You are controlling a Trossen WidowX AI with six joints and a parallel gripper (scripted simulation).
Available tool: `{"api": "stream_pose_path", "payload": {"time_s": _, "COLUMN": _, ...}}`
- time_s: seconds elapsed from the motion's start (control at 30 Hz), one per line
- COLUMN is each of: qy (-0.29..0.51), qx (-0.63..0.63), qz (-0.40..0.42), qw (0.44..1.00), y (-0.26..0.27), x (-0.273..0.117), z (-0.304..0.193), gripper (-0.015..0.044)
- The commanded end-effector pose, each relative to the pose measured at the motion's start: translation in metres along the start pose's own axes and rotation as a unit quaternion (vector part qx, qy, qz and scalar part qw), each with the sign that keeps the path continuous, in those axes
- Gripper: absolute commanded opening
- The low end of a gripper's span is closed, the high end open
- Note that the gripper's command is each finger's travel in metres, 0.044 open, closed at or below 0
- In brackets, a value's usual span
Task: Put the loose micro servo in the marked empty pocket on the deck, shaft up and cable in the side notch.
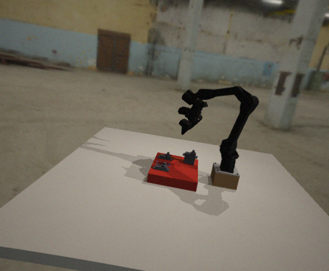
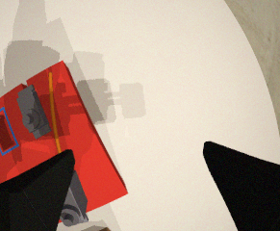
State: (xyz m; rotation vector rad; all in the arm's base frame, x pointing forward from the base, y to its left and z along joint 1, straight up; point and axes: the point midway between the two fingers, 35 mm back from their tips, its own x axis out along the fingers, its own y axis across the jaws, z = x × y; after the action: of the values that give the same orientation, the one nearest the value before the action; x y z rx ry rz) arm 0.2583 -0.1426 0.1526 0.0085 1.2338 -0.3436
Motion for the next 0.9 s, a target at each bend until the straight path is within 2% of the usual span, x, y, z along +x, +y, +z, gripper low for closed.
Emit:
{"api": "stream_pose_path", "payload": {"time_s": 0.0, "qy": 0.047, "qx": -0.027, "qz": 0.038, "qw": 0.998, "y": 0.030, "x": 0.010, "z": -0.018, "gripper": 0.0440}}
{"api": "stream_pose_path", "payload": {"time_s": 0.3, "qy": 0.149, "qx": -0.087, "qz": 0.100, "qw": 0.980, "y": 0.085, "x": 0.016, "z": -0.067, "gripper": 0.0440}}
{"api": "stream_pose_path", "payload": {"time_s": 0.87, "qy": 0.151, "qx": -0.088, "qz": 0.101, "qw": 0.979, "y": 0.092, "x": 0.041, "z": -0.078, "gripper": 0.0440}}
